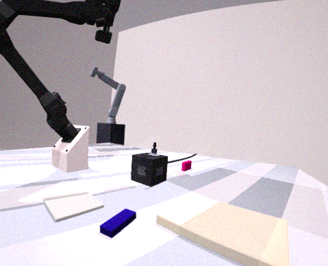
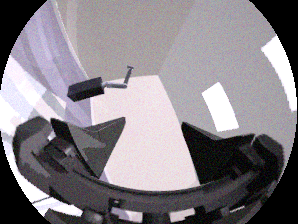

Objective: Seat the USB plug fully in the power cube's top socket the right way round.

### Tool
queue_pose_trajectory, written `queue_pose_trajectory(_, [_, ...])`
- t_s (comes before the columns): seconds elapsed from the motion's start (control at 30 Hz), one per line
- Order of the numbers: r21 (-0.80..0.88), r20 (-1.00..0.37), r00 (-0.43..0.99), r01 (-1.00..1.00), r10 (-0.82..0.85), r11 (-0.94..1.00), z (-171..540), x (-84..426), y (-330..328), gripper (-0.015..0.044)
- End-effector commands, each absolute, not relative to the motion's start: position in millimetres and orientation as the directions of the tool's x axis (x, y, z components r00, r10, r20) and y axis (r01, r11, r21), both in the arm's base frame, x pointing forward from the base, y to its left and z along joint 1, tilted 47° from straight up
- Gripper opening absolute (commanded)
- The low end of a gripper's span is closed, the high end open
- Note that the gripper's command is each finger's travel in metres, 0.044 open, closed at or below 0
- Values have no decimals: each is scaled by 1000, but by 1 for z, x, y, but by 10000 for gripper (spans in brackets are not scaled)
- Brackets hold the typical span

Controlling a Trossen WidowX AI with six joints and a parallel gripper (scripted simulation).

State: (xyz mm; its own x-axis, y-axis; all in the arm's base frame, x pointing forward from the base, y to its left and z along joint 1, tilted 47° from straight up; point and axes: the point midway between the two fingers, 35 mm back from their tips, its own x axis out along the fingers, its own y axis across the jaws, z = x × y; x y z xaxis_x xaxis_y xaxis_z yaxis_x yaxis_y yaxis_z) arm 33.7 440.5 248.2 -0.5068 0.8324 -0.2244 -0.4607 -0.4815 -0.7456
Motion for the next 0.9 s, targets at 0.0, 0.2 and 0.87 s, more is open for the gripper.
queue_pose_trajectory(0.0, [-731,-231,-499,-478,835,-488,246,36,441,426])
queue_pose_trajectory(0.2, [-166,-461,-266,-911,846,-377,174,114,444,440])
queue_pose_trajectory(0.87, [249,-962,93,-91,257,964,11,250,325,440])
